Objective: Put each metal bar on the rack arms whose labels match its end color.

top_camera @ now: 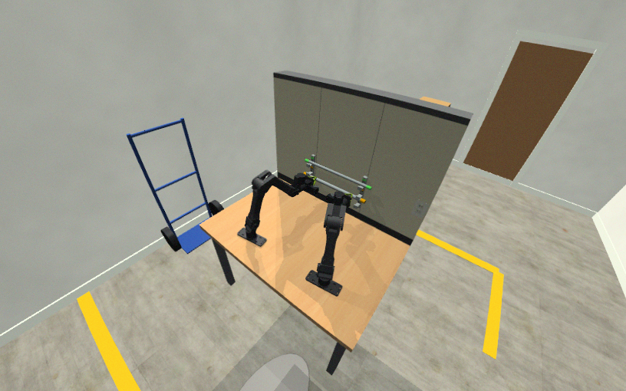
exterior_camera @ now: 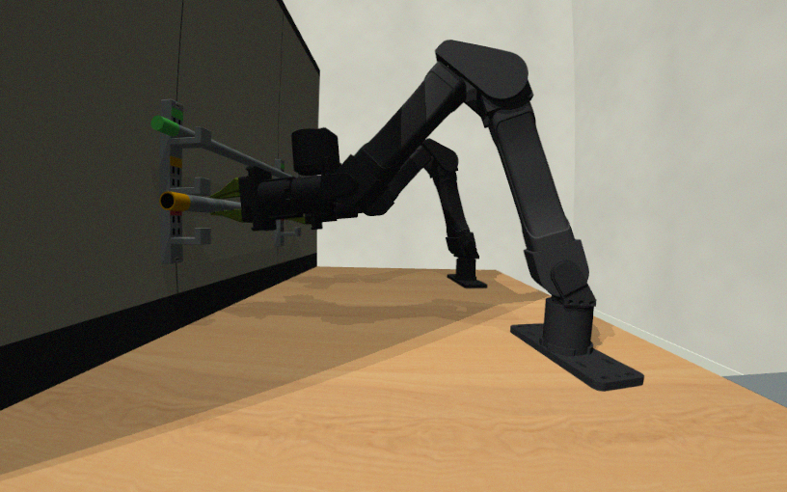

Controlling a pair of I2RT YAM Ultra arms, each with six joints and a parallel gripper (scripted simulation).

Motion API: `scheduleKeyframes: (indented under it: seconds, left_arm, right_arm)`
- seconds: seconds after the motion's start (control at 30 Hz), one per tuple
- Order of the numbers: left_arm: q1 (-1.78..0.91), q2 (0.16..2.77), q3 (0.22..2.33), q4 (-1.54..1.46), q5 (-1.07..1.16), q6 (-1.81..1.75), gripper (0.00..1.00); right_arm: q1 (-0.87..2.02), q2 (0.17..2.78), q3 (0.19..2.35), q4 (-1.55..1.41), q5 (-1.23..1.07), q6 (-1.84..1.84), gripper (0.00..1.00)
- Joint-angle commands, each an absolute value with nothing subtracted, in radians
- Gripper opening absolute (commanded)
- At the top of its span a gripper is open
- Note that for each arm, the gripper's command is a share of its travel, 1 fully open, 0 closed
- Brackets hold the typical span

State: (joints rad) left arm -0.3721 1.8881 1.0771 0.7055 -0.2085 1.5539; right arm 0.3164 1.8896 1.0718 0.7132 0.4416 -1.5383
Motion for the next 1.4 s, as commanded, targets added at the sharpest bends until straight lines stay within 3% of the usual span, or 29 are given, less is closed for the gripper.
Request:
scheduleKeyframes:
  seconds: [0.0,1.37]
  left_arm:
    - [-0.372,1.838,1.076,0.761,-0.211,1.570,0.00]
    - [-0.391,1.758,0.910,0.845,-0.232,1.569,0.00]
  right_arm:
    - [0.323,1.842,1.078,0.762,0.458,-1.569,0.00]
    - [0.365,1.778,0.923,0.850,0.500,-1.567,0.00]
